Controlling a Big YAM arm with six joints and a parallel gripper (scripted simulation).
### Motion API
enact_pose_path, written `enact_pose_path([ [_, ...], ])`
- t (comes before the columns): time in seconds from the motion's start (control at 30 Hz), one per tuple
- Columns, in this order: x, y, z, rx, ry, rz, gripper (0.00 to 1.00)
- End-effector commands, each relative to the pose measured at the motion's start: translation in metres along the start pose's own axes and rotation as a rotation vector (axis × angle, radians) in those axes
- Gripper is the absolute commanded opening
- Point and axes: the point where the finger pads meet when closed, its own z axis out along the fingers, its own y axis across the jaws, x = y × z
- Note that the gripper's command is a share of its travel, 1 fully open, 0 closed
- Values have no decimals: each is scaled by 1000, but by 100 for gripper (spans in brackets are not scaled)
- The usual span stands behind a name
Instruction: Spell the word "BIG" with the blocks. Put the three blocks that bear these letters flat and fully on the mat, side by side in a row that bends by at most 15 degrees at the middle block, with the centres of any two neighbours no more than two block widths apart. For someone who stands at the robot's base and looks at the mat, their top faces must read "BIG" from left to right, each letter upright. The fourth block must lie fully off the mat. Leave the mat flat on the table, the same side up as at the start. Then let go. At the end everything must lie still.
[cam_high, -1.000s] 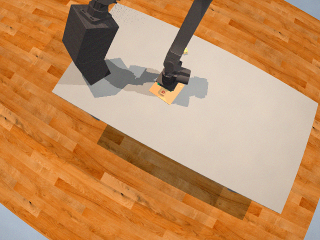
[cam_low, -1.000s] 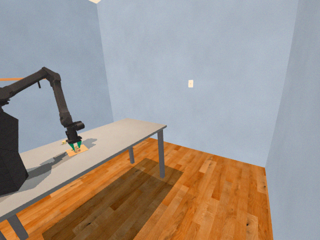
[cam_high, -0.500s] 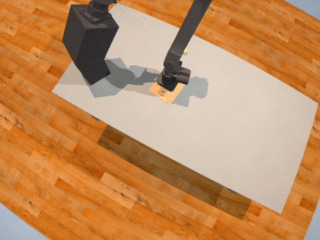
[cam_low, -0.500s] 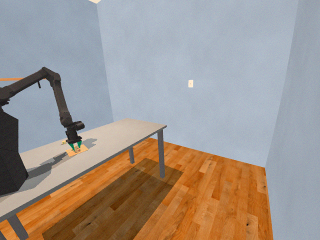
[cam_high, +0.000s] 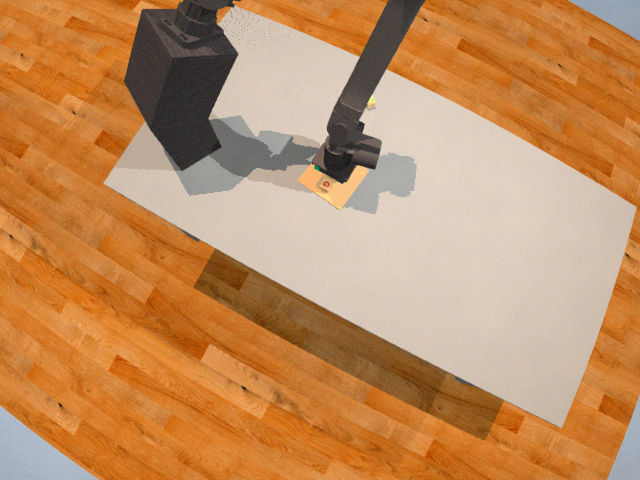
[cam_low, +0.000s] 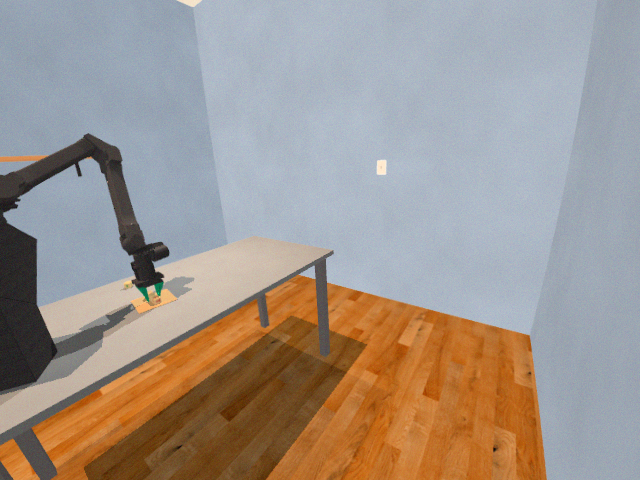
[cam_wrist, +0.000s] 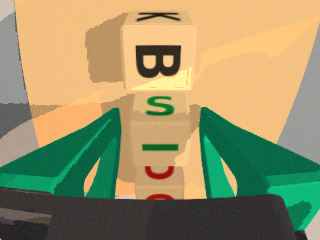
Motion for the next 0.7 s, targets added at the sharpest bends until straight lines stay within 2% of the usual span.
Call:
enact_pose_path([
  [0.0,2,-3,-14,9,2,5,42],
  [0.1,3,-5,-15,18,1,6,42],
  [0.67,2,-4,-34,11,0,2,42],
])
